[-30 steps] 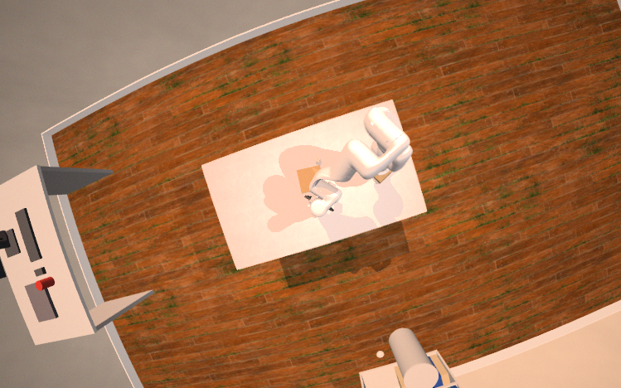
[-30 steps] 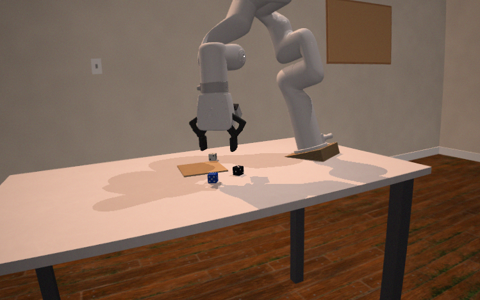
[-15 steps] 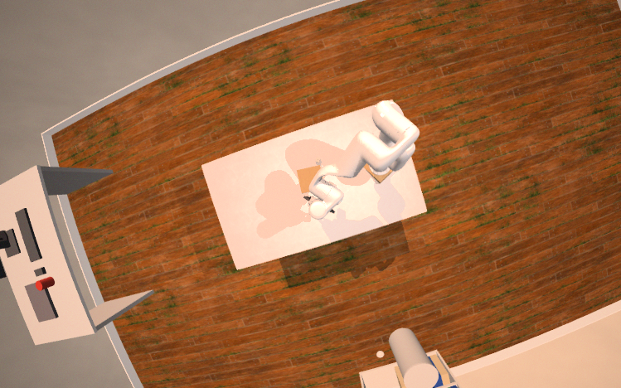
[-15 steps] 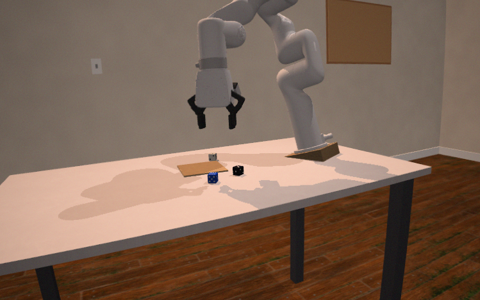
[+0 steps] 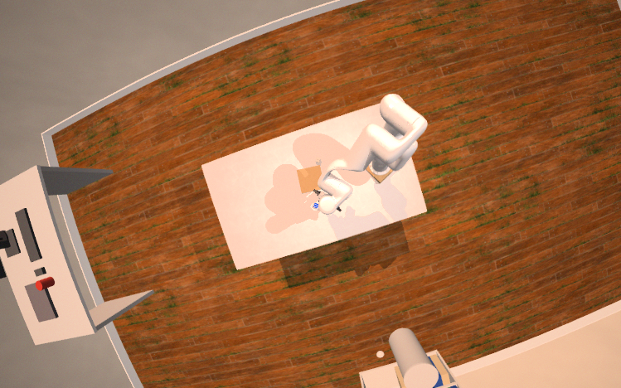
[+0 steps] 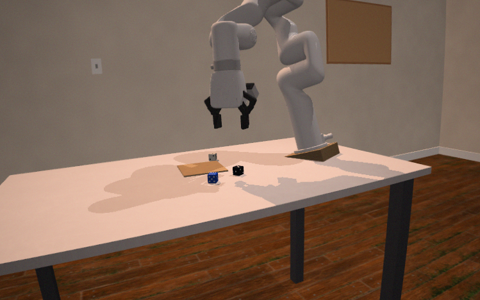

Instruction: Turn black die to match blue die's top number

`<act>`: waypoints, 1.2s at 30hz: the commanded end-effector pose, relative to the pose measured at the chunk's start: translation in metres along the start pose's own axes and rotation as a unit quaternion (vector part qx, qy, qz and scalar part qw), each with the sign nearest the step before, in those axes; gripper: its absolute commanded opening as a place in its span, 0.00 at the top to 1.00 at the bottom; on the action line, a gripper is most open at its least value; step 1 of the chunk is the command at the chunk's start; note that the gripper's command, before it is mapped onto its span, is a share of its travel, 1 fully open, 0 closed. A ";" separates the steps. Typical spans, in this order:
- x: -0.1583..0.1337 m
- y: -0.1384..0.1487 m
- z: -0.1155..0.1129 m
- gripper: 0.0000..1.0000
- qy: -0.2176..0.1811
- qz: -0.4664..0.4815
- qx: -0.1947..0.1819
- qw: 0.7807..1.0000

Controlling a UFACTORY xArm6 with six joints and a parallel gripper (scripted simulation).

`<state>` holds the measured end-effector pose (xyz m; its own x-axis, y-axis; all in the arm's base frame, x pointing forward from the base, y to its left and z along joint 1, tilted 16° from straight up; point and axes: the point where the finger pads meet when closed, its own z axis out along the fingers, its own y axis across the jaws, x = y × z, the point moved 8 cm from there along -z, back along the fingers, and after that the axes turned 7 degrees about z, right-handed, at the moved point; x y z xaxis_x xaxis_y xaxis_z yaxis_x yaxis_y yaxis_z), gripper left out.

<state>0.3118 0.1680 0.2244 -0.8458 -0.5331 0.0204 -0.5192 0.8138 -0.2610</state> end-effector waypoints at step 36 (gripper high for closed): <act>0.016 0.006 0.014 0.00 -0.008 -0.203 0.007 0.979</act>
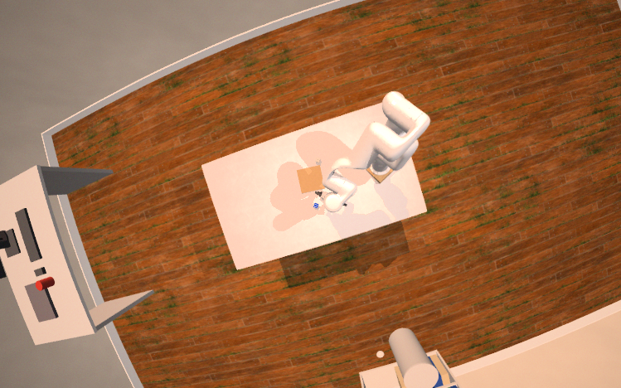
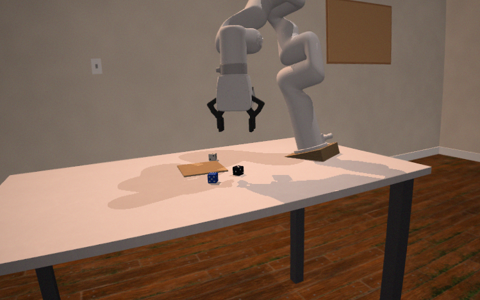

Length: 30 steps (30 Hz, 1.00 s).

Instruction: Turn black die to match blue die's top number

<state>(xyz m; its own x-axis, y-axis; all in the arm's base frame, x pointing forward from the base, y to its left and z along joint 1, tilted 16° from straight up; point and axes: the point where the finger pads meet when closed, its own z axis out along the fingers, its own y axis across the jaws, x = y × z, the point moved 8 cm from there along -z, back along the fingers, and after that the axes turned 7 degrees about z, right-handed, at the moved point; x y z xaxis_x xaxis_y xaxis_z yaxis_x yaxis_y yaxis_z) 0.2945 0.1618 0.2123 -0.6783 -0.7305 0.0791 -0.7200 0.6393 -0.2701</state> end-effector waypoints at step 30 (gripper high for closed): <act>-0.001 0.000 0.030 0.00 -0.005 -0.472 -0.003 0.882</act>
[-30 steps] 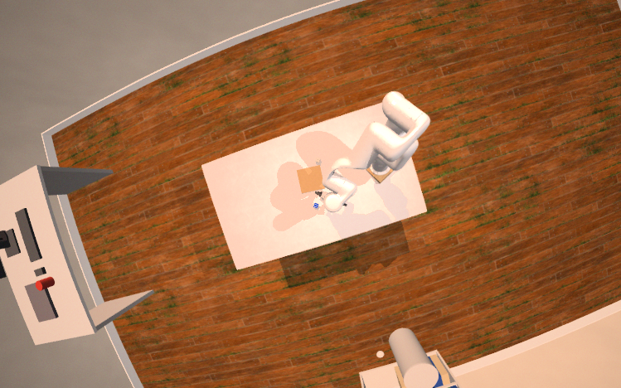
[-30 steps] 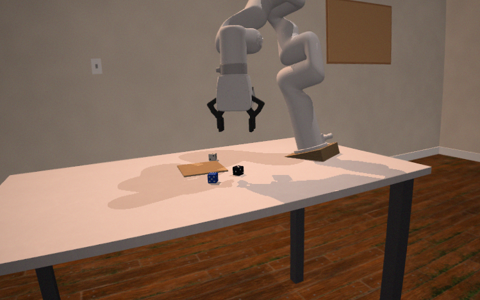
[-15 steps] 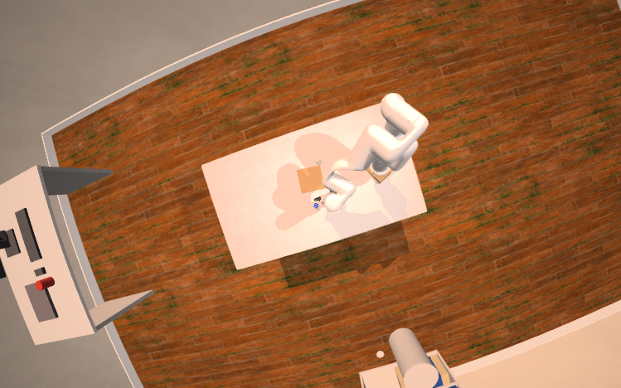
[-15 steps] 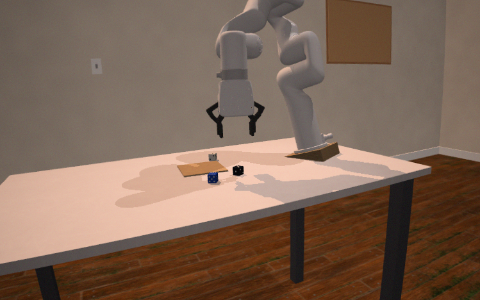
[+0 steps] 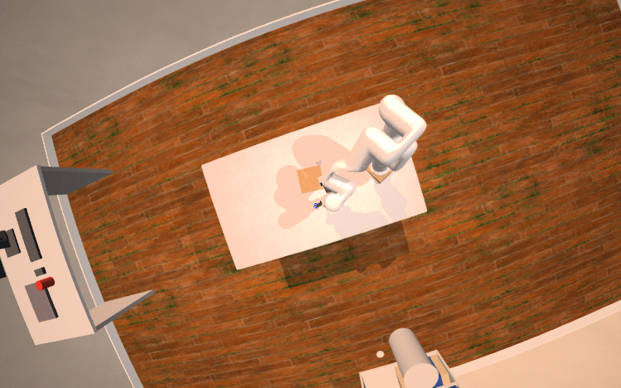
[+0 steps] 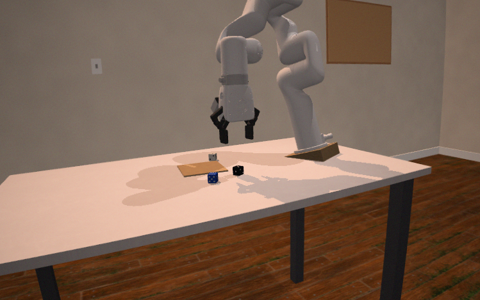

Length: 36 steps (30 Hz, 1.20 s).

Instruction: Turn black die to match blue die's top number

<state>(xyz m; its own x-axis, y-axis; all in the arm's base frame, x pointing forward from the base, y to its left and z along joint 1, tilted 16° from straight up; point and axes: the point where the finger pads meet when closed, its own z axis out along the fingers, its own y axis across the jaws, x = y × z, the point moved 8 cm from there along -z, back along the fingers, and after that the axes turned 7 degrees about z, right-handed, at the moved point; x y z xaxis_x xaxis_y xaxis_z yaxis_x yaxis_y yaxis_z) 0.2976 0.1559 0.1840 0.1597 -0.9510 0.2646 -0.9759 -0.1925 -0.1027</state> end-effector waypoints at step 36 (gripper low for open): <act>0.000 -0.001 0.008 0.58 -0.007 -0.154 -0.001 0.988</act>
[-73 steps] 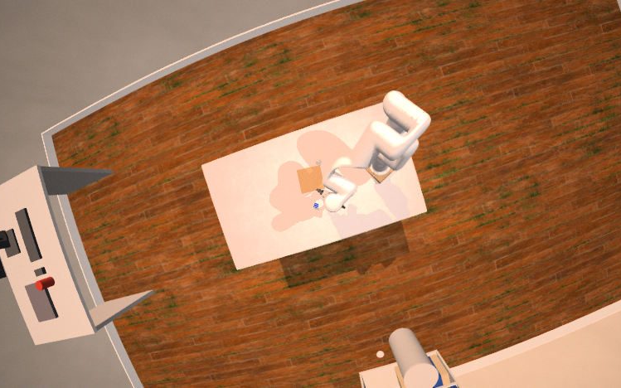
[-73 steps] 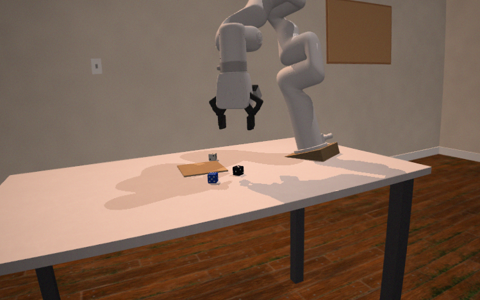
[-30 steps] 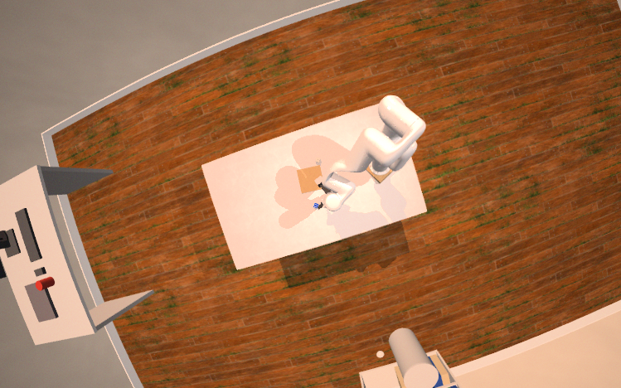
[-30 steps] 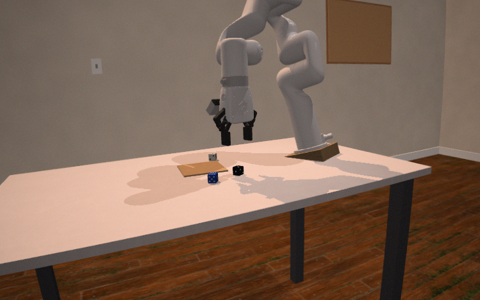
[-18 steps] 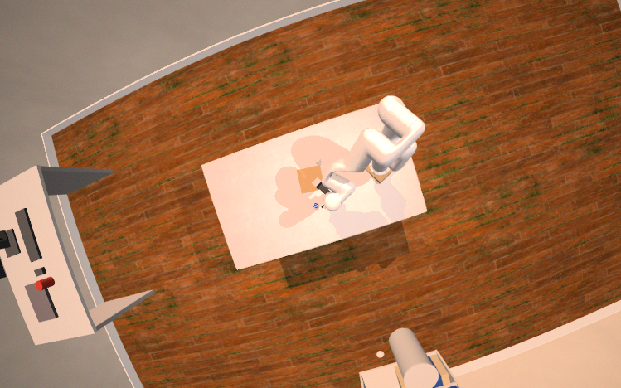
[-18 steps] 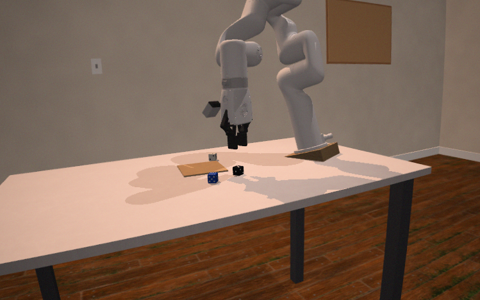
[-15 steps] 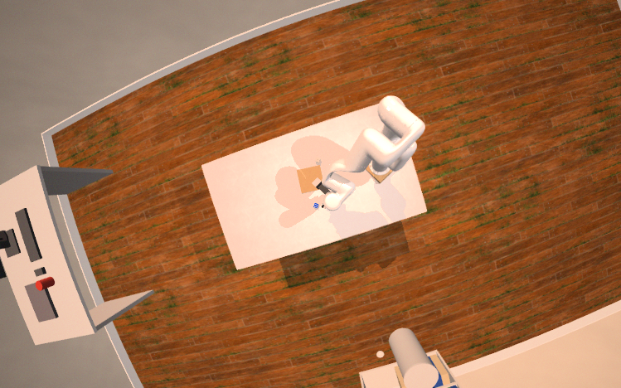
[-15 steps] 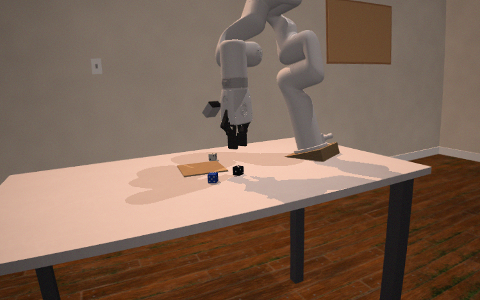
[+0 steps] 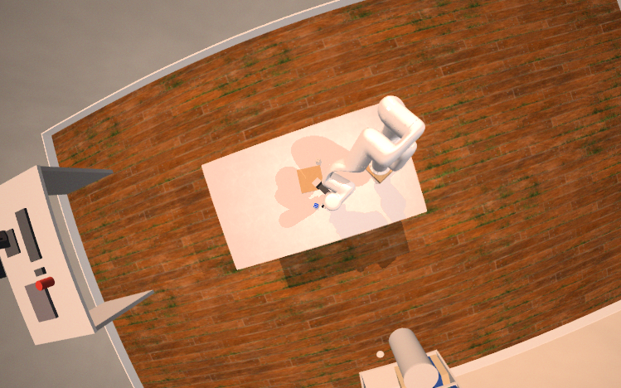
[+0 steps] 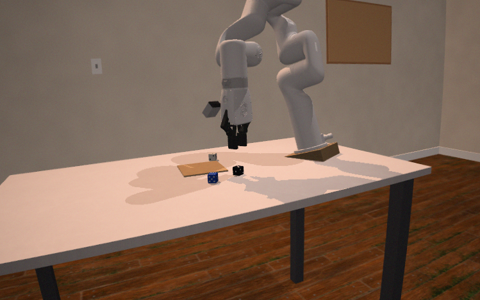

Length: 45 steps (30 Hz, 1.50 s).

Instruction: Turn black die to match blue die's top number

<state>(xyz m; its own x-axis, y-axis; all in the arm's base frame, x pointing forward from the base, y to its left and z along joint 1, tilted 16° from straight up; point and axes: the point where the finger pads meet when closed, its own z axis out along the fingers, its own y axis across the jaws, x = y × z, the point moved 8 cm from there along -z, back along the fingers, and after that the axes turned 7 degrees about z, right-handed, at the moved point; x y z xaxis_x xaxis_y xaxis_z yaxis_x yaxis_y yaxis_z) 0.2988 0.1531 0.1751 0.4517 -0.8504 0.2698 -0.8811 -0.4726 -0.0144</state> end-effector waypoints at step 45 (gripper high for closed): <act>0.001 -0.001 0.028 0.58 0.000 0.000 0.002 1.000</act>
<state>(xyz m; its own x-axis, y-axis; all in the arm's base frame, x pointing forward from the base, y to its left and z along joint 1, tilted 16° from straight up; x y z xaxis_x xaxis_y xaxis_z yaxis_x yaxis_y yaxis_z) 0.3021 0.1473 0.1530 0.4522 -0.8504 0.2691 -0.8810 -0.4729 -0.0139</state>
